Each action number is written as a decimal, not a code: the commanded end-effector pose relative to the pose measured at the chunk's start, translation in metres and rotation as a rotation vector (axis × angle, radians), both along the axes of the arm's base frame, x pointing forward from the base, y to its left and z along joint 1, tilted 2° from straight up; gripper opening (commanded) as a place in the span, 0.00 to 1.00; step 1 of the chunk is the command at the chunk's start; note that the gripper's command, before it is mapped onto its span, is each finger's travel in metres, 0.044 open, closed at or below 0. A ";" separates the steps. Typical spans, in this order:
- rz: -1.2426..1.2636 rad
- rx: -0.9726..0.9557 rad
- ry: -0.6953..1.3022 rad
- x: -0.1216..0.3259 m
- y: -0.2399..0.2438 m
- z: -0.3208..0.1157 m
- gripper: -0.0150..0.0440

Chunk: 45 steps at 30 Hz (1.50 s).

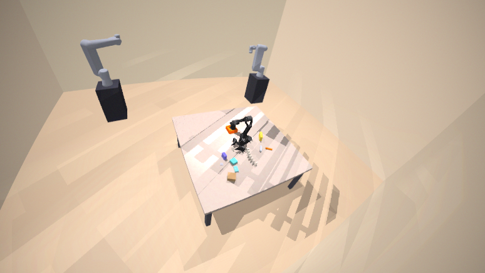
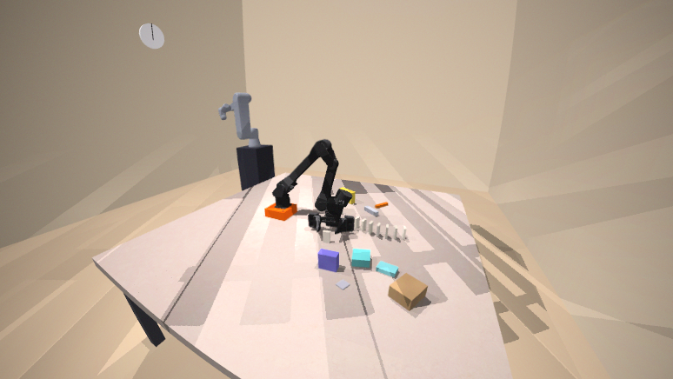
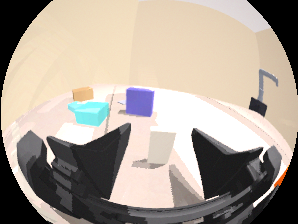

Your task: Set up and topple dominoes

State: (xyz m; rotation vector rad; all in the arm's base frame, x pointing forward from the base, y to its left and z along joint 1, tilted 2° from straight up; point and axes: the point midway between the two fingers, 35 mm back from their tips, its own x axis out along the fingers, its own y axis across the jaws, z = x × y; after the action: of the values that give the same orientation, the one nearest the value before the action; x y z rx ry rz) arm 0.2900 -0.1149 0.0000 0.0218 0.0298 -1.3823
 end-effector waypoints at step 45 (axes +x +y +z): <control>0.137 1.253 0.280 0.046 -0.054 0.066 1.00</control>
State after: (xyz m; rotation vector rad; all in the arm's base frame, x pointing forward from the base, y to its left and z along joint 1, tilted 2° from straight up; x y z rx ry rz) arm 0.3703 -0.1702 0.0221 0.3689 0.7701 -1.0644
